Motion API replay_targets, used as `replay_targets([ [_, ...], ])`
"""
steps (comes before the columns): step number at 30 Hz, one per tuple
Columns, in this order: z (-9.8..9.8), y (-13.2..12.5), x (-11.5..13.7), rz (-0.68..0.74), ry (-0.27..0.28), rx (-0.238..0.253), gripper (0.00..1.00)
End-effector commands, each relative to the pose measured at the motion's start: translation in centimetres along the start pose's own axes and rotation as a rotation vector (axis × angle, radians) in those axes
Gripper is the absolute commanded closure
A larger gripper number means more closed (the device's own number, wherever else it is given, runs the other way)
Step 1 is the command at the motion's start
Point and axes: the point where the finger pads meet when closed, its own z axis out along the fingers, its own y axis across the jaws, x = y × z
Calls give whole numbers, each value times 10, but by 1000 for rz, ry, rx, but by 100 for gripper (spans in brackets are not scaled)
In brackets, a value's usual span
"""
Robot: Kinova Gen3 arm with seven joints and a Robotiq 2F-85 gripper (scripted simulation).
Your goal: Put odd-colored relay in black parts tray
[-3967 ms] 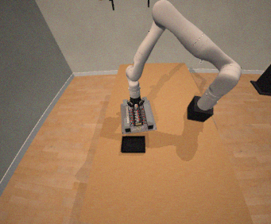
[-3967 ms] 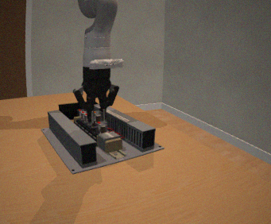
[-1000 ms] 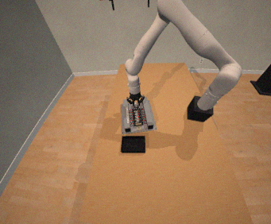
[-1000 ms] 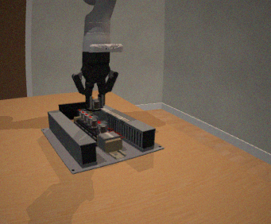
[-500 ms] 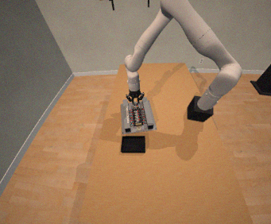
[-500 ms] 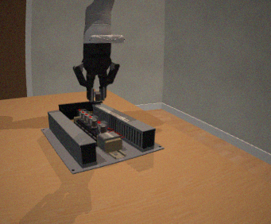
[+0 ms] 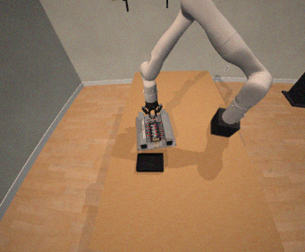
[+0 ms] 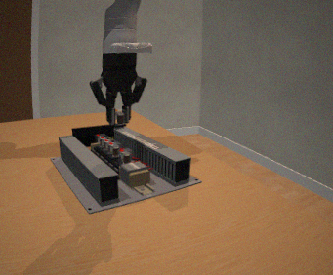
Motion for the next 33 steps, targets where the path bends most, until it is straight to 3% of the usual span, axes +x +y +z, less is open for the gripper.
replay_targets([
  [1,-1,-1,0,0,1,2,100],
  [33,-1,-3,-11,0,1,2,100],
])
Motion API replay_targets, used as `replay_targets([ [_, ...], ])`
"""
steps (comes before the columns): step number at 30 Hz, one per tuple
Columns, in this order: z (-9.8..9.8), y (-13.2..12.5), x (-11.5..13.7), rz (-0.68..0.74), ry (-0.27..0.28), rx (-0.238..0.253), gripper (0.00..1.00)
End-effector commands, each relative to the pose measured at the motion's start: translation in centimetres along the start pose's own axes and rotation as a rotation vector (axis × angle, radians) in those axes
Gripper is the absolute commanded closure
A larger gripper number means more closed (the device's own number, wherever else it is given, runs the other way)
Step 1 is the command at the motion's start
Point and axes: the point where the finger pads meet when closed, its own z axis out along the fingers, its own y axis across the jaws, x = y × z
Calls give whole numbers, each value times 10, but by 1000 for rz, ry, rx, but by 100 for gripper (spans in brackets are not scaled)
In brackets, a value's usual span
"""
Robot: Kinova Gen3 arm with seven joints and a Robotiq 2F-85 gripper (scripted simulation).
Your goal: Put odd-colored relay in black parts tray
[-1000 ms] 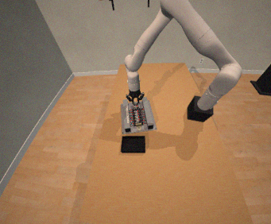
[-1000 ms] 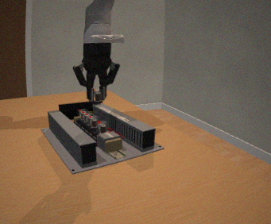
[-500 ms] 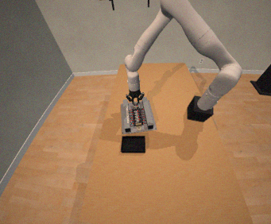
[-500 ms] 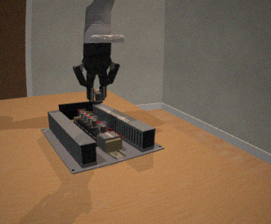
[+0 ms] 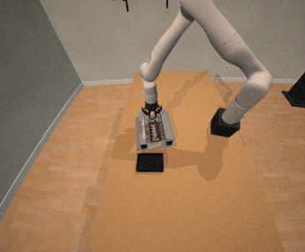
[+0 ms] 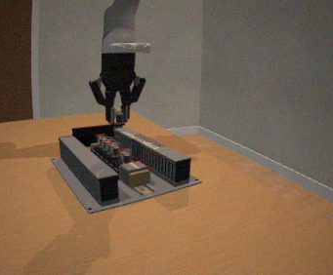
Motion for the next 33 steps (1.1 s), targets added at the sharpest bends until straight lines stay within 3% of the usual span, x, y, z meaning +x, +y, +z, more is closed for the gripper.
replay_targets([
  [1,-1,-2,-4,-5,2,1,100],
  [17,-1,-12,-56,-5,2,1,100],
  [33,-1,-29,-143,-5,2,1,100],
])
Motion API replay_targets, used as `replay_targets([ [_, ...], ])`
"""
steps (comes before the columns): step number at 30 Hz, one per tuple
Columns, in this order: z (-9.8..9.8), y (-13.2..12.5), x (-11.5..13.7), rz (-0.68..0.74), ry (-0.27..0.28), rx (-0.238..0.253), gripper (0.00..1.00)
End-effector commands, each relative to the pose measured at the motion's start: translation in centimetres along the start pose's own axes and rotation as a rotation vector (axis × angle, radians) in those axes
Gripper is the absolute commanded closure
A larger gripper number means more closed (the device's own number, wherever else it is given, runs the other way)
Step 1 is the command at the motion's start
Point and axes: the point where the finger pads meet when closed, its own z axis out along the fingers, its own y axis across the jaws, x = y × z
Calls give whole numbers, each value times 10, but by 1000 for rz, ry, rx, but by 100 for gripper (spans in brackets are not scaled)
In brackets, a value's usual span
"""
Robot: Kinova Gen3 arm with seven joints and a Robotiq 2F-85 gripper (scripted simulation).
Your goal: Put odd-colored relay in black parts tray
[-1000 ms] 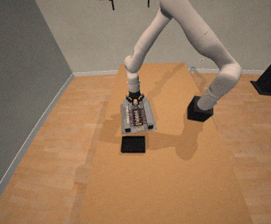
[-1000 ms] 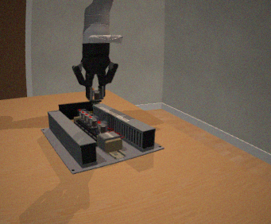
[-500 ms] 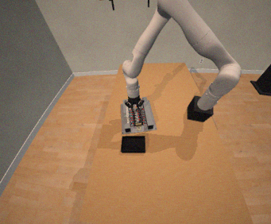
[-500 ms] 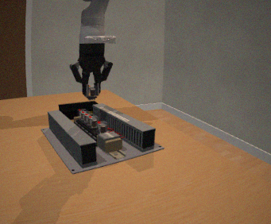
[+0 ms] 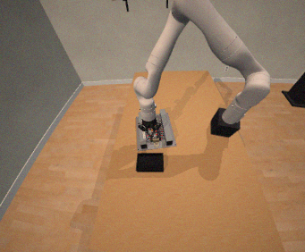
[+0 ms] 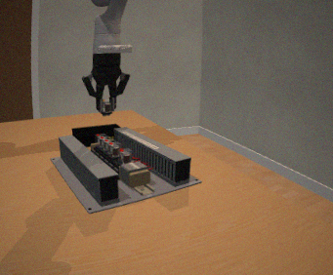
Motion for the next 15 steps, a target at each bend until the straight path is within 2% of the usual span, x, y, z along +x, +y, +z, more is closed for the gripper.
replay_targets([
  [1,0,-3,-14,-25,2,1,100],
  [15,0,-16,-90,-25,2,1,100],
])
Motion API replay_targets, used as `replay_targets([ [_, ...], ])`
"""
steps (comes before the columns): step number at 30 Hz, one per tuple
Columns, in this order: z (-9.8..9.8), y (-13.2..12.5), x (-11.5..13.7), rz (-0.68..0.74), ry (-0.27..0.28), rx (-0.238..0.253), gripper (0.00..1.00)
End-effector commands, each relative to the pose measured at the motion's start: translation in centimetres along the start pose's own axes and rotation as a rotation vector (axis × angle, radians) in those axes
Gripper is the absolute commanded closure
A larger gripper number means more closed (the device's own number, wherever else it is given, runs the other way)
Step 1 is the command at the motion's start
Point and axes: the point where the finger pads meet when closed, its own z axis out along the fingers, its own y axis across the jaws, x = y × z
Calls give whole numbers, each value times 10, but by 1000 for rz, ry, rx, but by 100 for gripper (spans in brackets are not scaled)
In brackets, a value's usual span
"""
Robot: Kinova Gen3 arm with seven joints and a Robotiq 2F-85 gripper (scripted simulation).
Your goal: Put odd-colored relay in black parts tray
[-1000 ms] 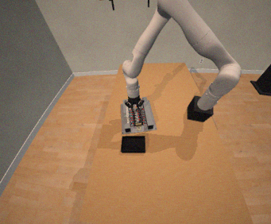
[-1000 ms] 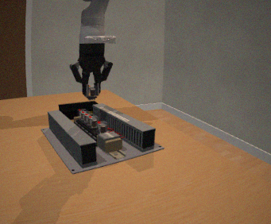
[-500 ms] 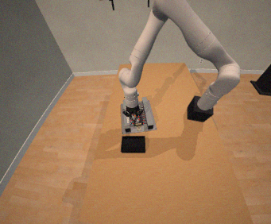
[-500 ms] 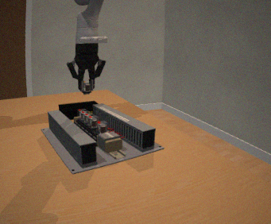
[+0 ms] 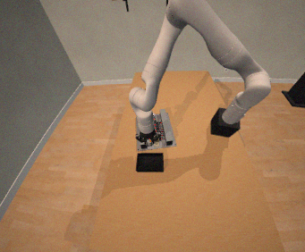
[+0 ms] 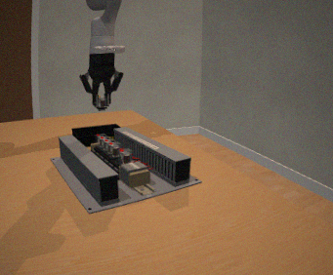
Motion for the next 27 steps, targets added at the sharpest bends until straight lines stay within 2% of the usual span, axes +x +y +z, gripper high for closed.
replay_targets([
  [1,1,-3,-21,-23,-1,1,100],
  [3,1,-3,-21,-23,-1,1,100],
  [15,1,-10,-59,-23,-1,1,100],
  [27,1,-11,-68,-23,-1,1,100],
])
